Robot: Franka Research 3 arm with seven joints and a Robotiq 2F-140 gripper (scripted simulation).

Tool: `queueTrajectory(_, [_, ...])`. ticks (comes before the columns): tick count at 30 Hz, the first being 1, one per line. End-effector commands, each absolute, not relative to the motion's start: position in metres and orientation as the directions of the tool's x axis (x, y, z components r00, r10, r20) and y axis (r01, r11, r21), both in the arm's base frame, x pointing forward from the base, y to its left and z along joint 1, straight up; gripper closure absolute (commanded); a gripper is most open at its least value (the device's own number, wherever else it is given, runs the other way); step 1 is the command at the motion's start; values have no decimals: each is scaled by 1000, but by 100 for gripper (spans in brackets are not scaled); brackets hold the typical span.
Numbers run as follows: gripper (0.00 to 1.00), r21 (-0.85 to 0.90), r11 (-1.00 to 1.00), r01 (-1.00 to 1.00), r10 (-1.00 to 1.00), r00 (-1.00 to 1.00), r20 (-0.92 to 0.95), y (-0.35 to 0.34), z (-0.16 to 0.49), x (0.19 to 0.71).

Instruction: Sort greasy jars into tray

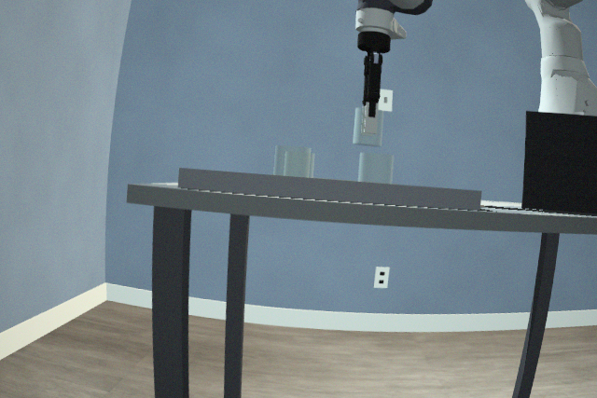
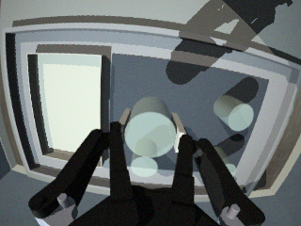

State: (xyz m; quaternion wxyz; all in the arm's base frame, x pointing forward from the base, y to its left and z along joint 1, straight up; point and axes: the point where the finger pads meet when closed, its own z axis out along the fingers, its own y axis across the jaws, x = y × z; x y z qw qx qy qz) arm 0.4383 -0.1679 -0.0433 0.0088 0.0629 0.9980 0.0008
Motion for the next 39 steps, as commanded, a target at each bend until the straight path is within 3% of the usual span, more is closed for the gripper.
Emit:
queueTrajectory(1, [100, 7, 990, 143, 143, -990, -3, -166, -35, 435])
queueTrajectory(12, [100, 7, 990, 143, 143, -990, -3, -166, -11, 435])
queueTrajectory(39, [100, 7, 990, 143, 143, -990, -3, -241, -11, 446])
